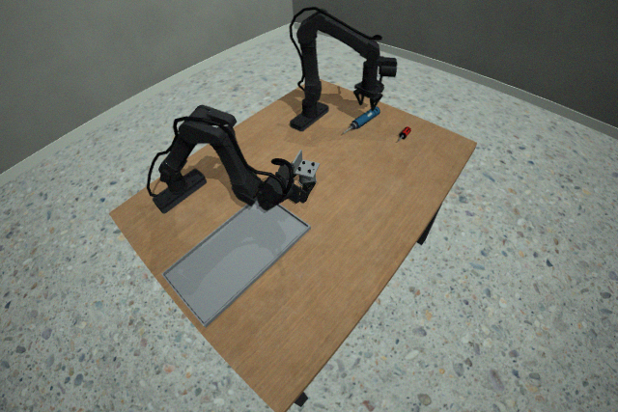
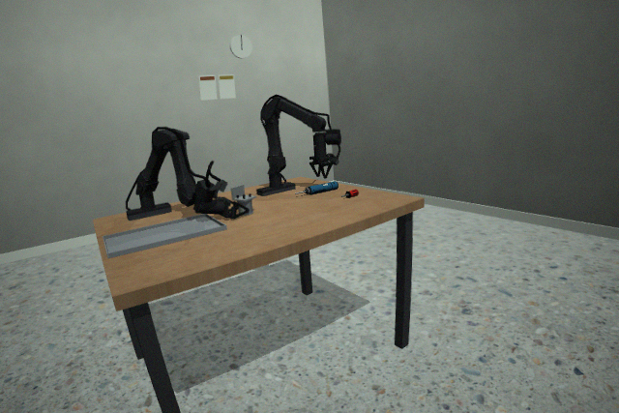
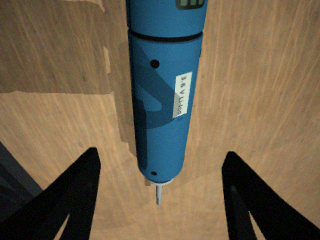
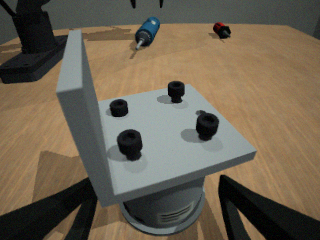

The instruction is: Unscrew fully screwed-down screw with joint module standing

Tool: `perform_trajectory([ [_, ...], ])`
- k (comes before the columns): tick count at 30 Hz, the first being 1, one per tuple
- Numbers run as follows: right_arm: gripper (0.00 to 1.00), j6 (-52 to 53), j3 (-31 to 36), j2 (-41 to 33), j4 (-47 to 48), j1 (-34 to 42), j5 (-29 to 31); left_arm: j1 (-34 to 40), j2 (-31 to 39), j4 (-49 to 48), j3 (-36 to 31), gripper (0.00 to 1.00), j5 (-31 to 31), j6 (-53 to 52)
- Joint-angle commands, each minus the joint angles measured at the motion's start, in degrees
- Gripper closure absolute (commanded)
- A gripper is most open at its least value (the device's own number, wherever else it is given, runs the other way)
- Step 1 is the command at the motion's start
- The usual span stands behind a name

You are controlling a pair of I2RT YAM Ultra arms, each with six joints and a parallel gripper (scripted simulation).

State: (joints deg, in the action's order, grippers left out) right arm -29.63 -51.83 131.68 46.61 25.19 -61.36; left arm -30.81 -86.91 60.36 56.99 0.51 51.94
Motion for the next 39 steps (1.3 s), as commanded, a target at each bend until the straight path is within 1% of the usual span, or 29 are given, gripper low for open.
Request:
perform_trajectory([
  [1, 0.14, 1.5, -2.1, 0.1, 1.6, 1.3, 0.6, 0.1, 0.4, -0.1, 0.5, 0.35, -0.5, 0.4],
  [5, 0.14, 2.2, -2.6, 1.2, 2.3, 2.0, 1.2, 0.1, 0.4, -0.1, 0.5, 0.35, -0.5, 0.4],
  [7, 0.14, 2.2, -2.6, -0.2, 2.3, 2.0, 0.6, 0.1, 0.4, -0.1, 0.5, 0.35, -0.5, 0.4],
  [39, 0.14, 2.4, -2.9, -0.4, 1.0, 2.1, 1.0, 0.1, 0.4, -0.1, 0.5, 0.35, -0.5, 0.4],
])
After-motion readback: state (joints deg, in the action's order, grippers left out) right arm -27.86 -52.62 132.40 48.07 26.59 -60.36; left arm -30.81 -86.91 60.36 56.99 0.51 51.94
